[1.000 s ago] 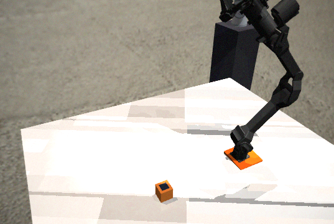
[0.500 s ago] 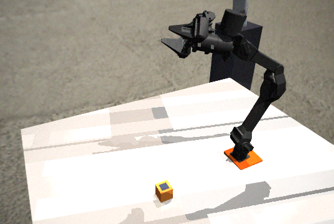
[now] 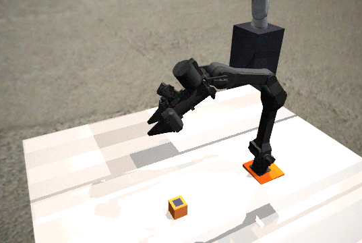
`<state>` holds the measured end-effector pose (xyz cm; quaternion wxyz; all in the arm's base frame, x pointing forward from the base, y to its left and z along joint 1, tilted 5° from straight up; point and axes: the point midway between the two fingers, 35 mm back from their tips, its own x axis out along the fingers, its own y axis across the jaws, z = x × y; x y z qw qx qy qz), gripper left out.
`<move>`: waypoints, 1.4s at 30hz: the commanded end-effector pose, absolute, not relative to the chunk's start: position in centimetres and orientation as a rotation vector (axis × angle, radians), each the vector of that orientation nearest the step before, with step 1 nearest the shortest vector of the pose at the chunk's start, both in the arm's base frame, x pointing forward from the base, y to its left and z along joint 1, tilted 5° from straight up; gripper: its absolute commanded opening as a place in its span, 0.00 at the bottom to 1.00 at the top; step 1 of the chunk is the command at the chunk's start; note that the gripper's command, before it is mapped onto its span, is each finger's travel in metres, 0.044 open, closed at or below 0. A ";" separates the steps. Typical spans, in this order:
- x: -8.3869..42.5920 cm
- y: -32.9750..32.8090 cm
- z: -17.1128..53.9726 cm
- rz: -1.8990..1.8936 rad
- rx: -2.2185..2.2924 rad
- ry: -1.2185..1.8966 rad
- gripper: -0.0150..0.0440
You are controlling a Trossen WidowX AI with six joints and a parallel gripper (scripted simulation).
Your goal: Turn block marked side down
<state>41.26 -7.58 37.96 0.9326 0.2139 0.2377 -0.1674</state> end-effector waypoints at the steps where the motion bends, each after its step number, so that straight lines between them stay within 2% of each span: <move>1: 42.3 -5.7 31.4 -0.278 0.341 0.770 1.00; 12: 38.3 -1.4 17.0 -0.027 0.133 1.480 1.00; 42: 39.6 -0.5 11.6 -0.021 0.131 1.490 1.00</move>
